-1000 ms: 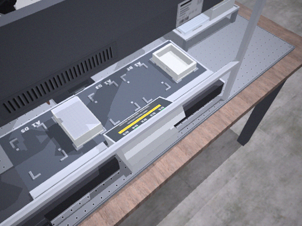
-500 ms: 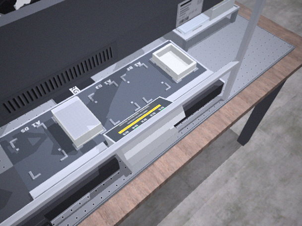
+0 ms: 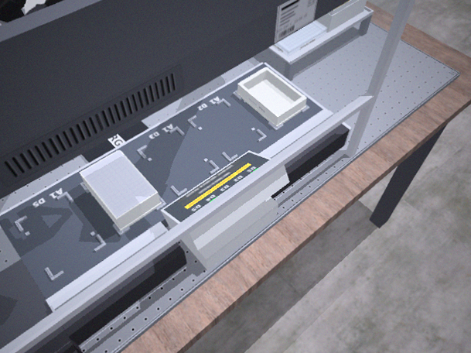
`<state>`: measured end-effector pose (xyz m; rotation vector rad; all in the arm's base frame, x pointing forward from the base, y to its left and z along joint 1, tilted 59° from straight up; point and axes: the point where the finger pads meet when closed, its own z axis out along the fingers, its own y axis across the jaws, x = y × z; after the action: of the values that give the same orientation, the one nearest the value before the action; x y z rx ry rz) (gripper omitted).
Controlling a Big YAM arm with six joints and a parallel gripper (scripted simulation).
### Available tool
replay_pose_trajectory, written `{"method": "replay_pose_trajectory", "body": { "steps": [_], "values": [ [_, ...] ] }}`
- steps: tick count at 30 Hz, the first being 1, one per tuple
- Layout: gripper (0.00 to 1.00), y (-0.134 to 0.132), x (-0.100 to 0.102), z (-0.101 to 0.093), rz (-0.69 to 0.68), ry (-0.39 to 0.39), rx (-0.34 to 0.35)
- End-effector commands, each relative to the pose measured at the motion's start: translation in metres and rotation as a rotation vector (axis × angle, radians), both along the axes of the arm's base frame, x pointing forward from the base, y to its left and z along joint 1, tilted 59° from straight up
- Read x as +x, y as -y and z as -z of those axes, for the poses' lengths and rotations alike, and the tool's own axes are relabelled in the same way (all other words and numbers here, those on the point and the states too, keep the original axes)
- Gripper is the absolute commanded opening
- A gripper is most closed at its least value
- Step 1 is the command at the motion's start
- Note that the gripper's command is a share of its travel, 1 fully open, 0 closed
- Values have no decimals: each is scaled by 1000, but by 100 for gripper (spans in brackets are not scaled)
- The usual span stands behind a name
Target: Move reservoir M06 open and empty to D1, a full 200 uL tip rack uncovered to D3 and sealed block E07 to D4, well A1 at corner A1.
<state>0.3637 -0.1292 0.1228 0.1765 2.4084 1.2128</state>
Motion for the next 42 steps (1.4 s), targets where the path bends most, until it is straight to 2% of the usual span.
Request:
{"method": "replay_pose_trajectory", "body": {
  "steps": [1,23,26,30,42],
  "values": [
    [100,15,-2,-8,31,15,-12],
    [100,15,-2,-8,31,15,-12],
    [100,8,-15,0,-5,72,-54],
    [100,2,-24,3,-25,94,-61],
    [100,-19,-70,28,-154,272,-179]
  ]
}}
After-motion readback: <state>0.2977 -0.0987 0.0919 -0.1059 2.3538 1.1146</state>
